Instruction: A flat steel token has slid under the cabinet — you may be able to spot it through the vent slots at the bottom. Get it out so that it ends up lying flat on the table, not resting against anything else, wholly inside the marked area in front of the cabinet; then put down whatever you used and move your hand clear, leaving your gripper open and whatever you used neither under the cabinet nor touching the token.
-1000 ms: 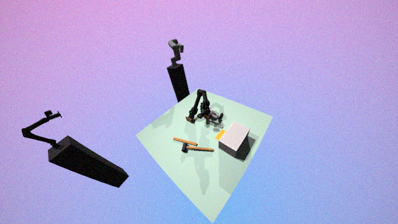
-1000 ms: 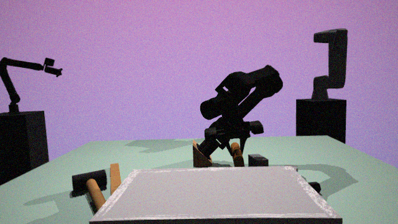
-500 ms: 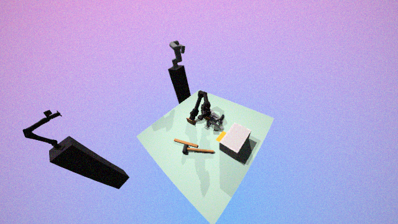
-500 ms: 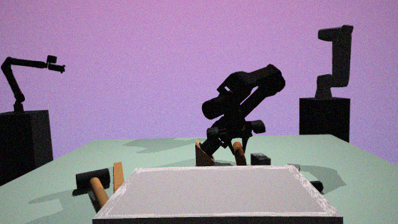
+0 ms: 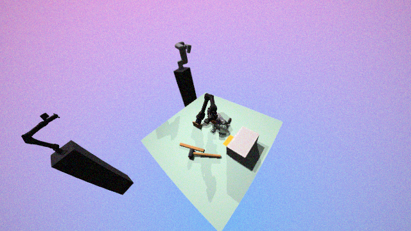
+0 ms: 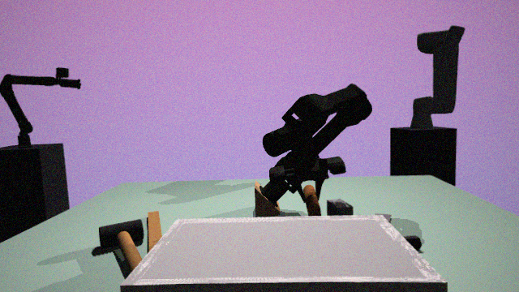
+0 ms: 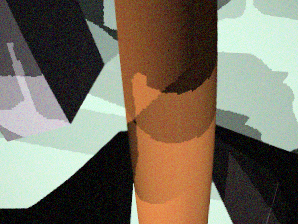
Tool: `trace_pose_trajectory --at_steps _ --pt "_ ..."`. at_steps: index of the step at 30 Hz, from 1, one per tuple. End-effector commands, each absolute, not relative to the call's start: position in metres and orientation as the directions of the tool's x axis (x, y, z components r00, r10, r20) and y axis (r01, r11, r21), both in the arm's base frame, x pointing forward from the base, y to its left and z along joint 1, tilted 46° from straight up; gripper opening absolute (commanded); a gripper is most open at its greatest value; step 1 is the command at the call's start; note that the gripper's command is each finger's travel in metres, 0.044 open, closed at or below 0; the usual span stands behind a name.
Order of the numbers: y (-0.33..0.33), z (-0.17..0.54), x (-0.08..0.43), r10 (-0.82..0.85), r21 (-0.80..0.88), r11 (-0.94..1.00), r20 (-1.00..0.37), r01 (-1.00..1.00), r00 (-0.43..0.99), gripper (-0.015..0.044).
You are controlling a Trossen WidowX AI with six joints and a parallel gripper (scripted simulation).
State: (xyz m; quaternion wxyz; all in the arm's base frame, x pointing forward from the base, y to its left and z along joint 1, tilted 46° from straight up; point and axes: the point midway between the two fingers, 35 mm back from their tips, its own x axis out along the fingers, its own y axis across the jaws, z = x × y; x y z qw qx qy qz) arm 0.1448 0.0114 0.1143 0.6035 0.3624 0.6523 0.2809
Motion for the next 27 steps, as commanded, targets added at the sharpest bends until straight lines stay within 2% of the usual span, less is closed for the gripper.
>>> trace_pose_trajectory --at_steps 1,27 --pt "0.0111 0.1146 0.1449 0.813 0.807 0.577 -0.582 0.126 -0.001 0.0000" --pt "0.0134 0.1123 0.1412 0.815 0.806 0.575 -0.579 0.137 -0.019 0.0000"
